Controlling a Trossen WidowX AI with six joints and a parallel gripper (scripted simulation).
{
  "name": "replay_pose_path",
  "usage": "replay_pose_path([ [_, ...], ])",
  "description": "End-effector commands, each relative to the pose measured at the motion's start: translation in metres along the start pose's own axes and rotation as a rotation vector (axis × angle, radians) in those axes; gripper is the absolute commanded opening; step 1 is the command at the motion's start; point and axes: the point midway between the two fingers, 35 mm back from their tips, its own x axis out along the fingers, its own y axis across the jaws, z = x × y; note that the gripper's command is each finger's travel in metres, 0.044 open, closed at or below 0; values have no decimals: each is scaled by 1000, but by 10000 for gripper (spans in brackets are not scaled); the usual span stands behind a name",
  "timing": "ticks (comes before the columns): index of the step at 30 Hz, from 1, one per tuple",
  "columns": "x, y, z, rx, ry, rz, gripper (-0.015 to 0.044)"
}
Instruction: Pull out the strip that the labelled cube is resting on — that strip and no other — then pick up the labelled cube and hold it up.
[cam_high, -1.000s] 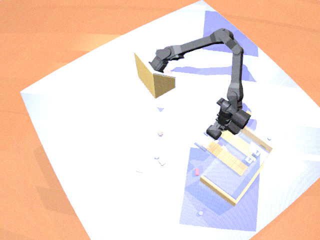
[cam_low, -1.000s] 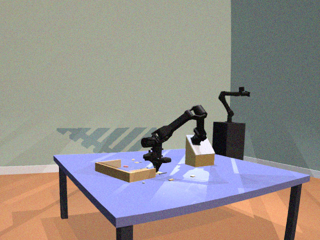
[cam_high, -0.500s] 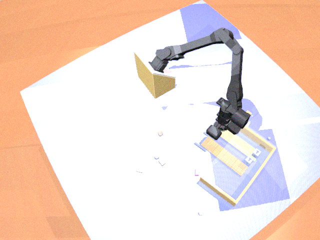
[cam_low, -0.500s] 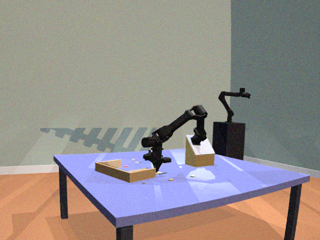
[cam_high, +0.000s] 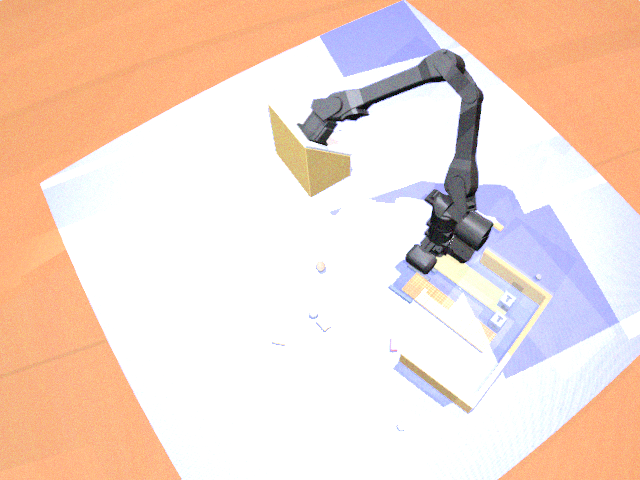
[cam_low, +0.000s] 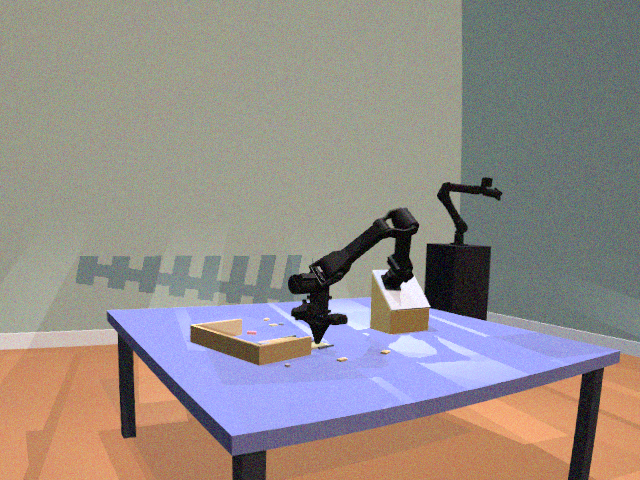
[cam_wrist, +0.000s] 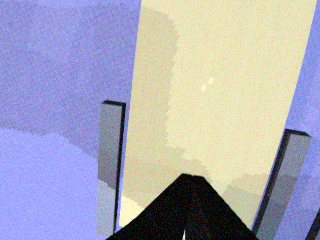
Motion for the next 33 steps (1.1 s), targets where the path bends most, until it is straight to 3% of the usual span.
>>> replay_pose_path([
  [1,4,-1,-12,12,17,-1,0],
  [33,5,-1,-61,14,19,-1,0],
])
